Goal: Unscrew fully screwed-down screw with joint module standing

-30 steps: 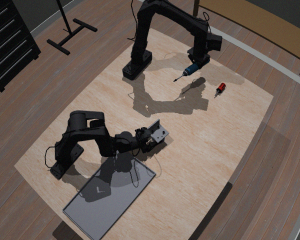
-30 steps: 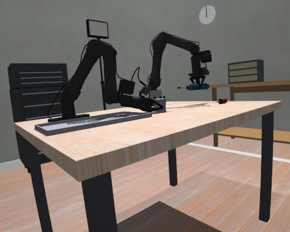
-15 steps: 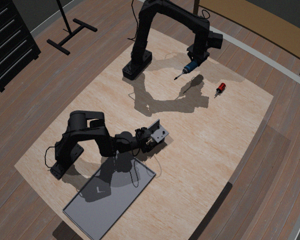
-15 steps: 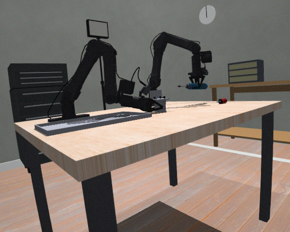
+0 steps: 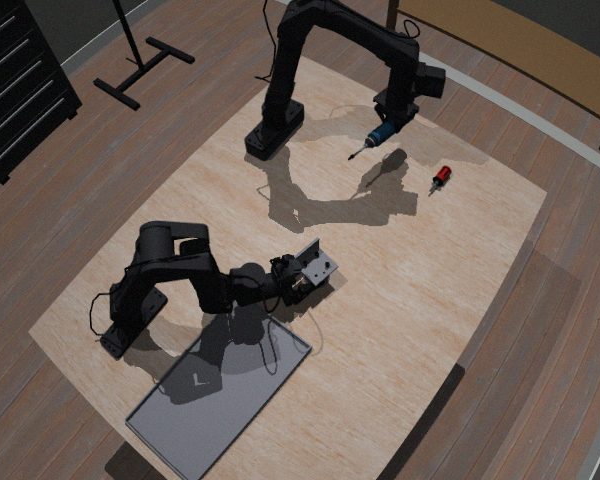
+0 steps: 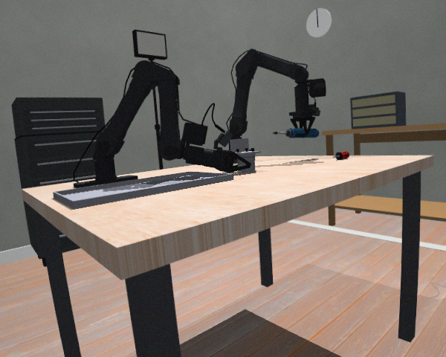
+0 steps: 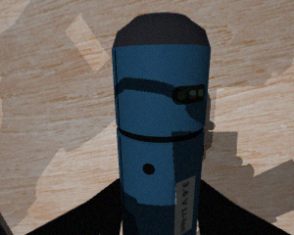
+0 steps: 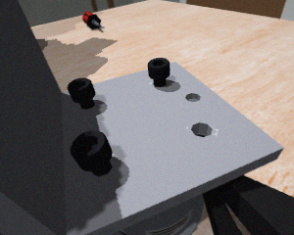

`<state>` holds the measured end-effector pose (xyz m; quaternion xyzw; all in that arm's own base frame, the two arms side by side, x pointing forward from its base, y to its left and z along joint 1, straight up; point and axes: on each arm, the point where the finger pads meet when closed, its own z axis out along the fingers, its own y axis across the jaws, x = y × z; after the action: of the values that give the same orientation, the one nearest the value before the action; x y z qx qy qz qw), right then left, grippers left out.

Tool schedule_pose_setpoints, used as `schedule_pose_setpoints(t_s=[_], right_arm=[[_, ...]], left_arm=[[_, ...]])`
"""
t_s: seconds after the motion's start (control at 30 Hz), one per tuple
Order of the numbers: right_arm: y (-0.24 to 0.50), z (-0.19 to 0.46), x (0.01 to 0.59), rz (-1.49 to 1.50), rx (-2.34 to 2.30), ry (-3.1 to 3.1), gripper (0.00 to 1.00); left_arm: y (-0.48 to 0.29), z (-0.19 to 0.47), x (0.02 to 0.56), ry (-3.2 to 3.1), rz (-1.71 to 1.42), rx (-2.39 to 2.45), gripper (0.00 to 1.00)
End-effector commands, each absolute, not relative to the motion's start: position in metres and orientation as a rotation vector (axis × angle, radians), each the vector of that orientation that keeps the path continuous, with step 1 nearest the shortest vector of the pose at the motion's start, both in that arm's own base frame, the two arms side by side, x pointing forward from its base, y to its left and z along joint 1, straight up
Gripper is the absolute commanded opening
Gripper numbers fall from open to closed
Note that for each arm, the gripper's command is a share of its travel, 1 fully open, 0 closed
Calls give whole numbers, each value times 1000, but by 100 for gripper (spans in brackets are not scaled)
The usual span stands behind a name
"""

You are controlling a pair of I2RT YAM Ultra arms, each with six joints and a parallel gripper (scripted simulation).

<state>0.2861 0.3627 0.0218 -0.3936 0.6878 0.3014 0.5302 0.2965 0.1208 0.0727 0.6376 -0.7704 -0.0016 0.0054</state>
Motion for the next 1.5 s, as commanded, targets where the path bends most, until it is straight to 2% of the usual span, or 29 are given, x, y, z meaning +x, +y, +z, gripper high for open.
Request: schedule_pose_setpoints(t_s=[0.0,0.37,0.47,0.63,0.77,0.93,1.03,1.23,1.33,1.47], right_arm=[[364,24,287,720,-935,1643,59],[364,24,287,720,-935,1643,59],[364,24,287,720,-935,1643,59],[364,24,287,720,-935,1643,59],[364,24,287,720,-935,1643,59],[364,24,287,720,-935,1643,59],[364,24,287,720,-935,1643,59],[364,24,287,720,-935,1643,59],[364,24,287,720,-935,1643,59],[364,24,287,720,-935,1643,59]], left_arm=[[117,63,298,-2418,-9,1985,42],[123,69,312,-2469,25,2027,42],[117,44,298,-2417,-10,1984,42],[121,49,308,-2458,18,2018,42],[117,25,297,-2417,-10,1984,42],[123,46,314,-2475,29,2032,42],[117,19,297,-2418,-9,1985,42],[121,22,309,-2460,19,2020,42],[117,0,297,-2417,-10,1984,42],[123,20,312,-2470,26,2028,42]])
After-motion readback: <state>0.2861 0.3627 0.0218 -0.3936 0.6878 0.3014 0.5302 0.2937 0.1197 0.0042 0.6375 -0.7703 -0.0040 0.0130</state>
